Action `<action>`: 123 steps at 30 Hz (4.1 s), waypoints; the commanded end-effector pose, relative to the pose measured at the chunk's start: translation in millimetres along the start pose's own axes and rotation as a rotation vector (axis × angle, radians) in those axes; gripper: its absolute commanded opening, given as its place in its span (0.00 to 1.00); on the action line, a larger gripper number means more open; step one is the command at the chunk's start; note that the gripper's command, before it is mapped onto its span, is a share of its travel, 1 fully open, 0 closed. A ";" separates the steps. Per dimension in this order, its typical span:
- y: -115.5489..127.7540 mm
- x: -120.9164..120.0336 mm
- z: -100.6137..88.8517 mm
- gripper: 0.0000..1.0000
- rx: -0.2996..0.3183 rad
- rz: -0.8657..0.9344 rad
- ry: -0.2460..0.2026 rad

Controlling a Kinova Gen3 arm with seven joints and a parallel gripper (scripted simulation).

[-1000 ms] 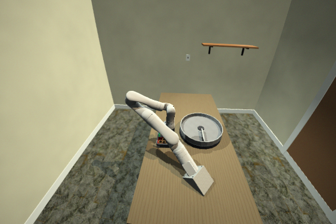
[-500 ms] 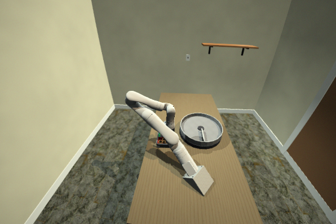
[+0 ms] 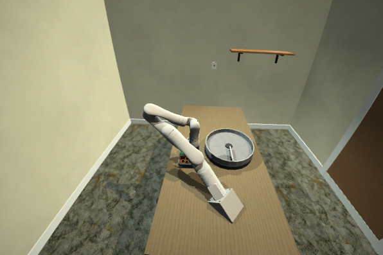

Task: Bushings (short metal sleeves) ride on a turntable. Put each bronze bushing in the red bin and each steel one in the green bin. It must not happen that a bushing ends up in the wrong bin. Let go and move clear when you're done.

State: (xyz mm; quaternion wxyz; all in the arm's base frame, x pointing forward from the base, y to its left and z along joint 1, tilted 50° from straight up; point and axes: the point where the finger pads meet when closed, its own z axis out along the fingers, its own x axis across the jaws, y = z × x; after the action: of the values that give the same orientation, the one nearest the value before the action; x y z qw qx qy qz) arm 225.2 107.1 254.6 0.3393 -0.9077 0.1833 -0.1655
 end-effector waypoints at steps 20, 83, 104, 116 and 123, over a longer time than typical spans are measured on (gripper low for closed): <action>0.6 -1.8 -2.1 0.47 0.025 0.009 0.048; -1.3 -13.7 -22.3 0.47 0.063 0.023 0.120; -3.9 -15.1 -28.3 0.47 0.063 0.023 0.120; -1.5 -26.4 -105.6 0.47 0.053 0.019 0.101; 0.6 -30.4 -138.5 0.47 0.063 0.023 0.120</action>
State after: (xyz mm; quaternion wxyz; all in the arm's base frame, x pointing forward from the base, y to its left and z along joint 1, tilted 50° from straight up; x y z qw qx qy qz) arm 141.0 50.7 343.3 0.3576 -0.8848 0.2053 -0.2171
